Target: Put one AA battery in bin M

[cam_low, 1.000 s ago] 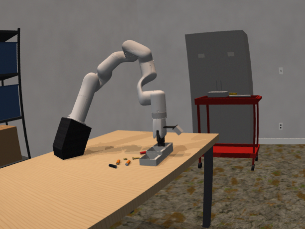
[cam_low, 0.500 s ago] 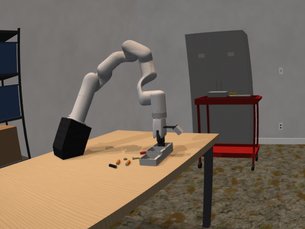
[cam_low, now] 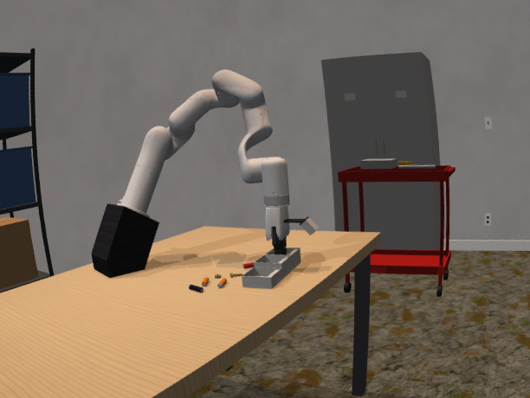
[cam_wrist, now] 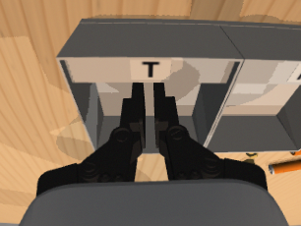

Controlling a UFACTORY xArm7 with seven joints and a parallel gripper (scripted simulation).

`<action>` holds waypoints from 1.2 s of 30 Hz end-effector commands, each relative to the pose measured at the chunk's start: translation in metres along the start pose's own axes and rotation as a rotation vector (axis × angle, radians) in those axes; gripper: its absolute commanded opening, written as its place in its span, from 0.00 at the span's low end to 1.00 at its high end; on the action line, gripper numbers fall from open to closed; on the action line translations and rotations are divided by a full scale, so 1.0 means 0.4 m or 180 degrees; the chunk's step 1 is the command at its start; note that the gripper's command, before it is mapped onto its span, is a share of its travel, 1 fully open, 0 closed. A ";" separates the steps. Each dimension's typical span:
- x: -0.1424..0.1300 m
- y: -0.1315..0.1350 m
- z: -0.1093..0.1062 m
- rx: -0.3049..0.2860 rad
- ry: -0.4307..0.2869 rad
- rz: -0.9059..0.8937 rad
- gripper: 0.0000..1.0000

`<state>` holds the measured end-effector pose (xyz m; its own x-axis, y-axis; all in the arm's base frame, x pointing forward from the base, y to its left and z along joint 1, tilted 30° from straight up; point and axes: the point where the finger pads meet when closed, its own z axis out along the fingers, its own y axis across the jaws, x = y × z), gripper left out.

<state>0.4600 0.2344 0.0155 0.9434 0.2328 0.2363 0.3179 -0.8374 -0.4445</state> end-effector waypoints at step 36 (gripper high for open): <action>0.004 0.001 -0.127 -0.0002 0.0013 0.0002 0.07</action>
<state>0.4563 0.2177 0.0443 0.9434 0.2335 0.2353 0.3182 -0.8371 -0.4450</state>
